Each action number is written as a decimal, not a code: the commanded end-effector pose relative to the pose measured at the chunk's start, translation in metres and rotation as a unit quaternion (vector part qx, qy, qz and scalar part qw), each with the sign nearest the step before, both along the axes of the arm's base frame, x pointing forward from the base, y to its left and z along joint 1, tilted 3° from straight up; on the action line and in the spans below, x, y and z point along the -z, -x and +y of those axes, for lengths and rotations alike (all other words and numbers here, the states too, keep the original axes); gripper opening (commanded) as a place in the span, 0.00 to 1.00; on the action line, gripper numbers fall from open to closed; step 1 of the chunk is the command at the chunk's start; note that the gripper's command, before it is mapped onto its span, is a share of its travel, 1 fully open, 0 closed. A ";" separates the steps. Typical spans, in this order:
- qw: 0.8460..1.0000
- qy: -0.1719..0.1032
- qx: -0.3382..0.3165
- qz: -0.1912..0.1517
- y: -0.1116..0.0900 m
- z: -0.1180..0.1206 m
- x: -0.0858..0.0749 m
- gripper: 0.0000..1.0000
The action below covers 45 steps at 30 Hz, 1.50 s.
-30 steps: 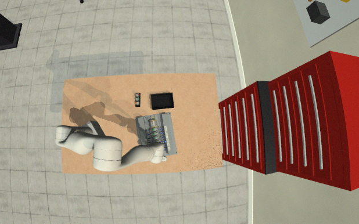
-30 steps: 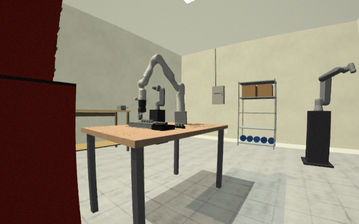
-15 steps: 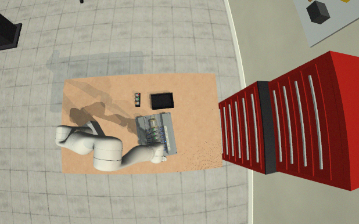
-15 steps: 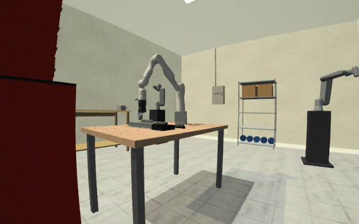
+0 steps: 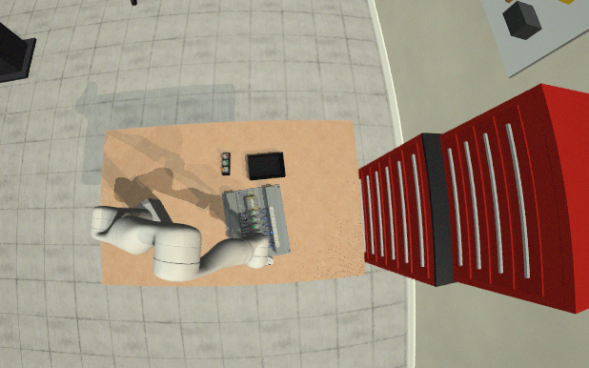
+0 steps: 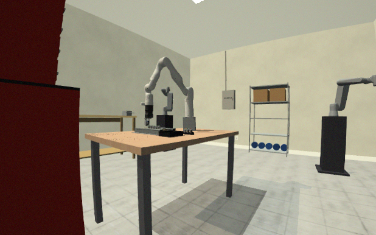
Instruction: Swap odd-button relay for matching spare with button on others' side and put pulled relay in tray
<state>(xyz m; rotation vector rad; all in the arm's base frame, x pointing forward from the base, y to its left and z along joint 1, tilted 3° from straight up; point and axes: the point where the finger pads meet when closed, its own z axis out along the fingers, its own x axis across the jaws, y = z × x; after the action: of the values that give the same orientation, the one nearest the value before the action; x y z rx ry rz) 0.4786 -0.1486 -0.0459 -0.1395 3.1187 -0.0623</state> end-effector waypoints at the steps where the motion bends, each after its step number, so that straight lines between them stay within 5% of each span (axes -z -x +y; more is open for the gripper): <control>1: 1.000 0.000 0.003 -0.002 -0.001 0.000 0.001 0.00; 36: 1.000 0.000 0.003 -0.002 -0.003 0.000 0.001 0.00; 45: 1.000 0.000 0.002 -0.002 -0.002 0.001 -0.036 0.00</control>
<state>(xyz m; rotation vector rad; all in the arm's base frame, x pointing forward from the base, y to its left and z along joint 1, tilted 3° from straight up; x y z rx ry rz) 0.4772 -0.1469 -0.0255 -0.1400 3.1256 -0.0569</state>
